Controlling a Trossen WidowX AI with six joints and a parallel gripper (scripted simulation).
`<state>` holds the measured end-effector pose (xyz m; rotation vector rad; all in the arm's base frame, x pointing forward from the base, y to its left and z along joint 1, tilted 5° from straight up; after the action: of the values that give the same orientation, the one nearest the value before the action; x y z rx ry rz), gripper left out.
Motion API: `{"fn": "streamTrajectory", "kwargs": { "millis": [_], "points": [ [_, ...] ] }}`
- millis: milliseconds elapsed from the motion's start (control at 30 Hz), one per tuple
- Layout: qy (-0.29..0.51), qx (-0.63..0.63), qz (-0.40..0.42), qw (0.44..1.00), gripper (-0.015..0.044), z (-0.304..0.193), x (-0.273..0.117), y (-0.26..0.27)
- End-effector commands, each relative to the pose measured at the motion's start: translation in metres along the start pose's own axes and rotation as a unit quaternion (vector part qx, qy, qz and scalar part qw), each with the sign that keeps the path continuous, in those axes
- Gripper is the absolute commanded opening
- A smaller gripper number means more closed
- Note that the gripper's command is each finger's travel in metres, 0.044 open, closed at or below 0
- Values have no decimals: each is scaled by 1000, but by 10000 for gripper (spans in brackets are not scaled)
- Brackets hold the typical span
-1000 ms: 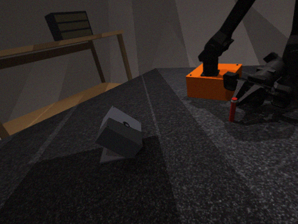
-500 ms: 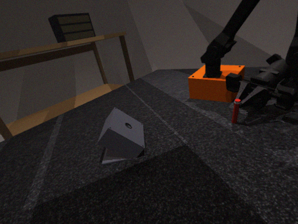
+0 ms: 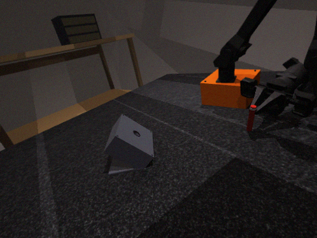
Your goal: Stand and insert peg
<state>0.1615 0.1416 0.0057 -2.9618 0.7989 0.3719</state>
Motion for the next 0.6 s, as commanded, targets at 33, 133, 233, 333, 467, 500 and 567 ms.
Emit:
{"fn": "streamTrajectory", "kwargs": {
  "millis": [33,133,233,333,467,500,567],
  "points": [
    [0,0,0,1000,49,1,0,1],
    [1,-1,-1,1000,49,1,0,1],
    [1,-2,-2,1000,49,1,-1,1],
    [2,-3,-3,1000,49,1,-1,1],
    [2,-4,-4,1000,49,1,-1,1],
    [2,-4,-4,1000,49,1,-1,1],
    [3,-5,-4,1000,49,1,-1,1]
  ]
}}
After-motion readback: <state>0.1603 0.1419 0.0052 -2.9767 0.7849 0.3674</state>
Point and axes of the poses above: the point midway between the two fingers, 35 mm back from their tips, its own x axis out along the fingers, its own y axis across the jaws, z = x × y, the point moved 3 cm from there along -x, back along the fingers, and after that the axes turned 3 degrees about x, right-handed, at the moved point
